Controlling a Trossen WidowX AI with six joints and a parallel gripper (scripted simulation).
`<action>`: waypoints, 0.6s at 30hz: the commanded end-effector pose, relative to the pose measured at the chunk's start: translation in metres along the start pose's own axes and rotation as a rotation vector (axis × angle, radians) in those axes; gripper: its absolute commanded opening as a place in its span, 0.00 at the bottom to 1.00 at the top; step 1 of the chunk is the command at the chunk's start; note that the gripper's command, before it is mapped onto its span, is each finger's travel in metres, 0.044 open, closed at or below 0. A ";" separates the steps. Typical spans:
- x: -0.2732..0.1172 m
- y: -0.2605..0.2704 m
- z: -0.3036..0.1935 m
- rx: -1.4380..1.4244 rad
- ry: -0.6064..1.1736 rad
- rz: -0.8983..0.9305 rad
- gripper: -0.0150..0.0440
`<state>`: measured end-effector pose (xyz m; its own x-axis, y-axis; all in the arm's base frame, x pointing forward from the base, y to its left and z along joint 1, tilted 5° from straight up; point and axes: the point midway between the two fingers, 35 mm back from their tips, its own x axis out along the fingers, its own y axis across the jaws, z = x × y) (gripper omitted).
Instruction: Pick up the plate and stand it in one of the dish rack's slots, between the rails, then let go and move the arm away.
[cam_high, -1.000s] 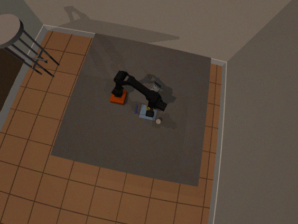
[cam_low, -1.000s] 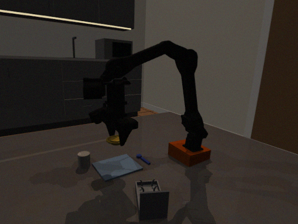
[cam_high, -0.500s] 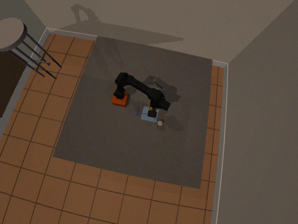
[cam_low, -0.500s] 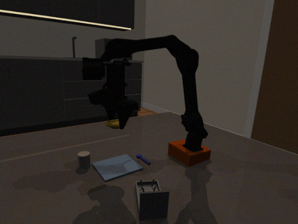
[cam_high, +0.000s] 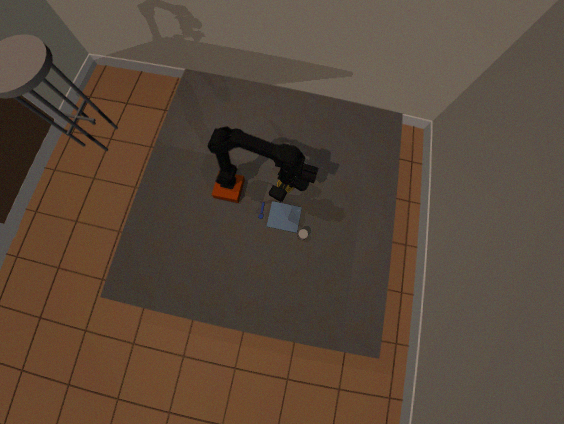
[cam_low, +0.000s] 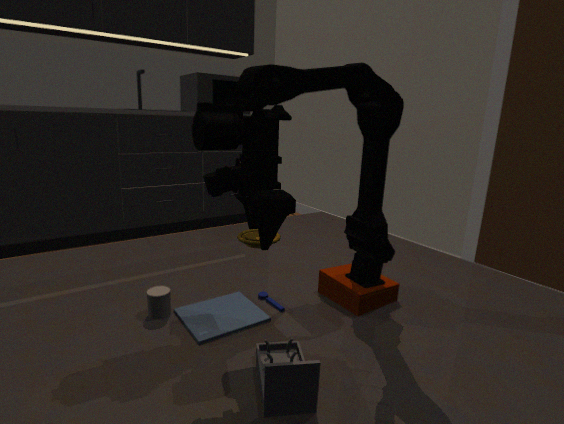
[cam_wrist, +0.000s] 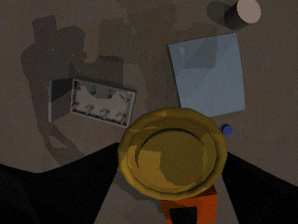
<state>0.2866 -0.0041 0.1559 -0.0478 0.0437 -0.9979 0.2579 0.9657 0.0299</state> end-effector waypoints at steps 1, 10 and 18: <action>0.000 0.015 -0.024 0.119 -0.005 0.007 0.25; 0.004 0.023 -0.030 0.160 -0.006 0.022 0.25; 0.036 0.041 -0.002 0.072 -0.045 0.195 0.25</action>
<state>0.2856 0.0345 0.1358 0.0414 0.1672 -0.9851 0.3534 0.9197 0.1709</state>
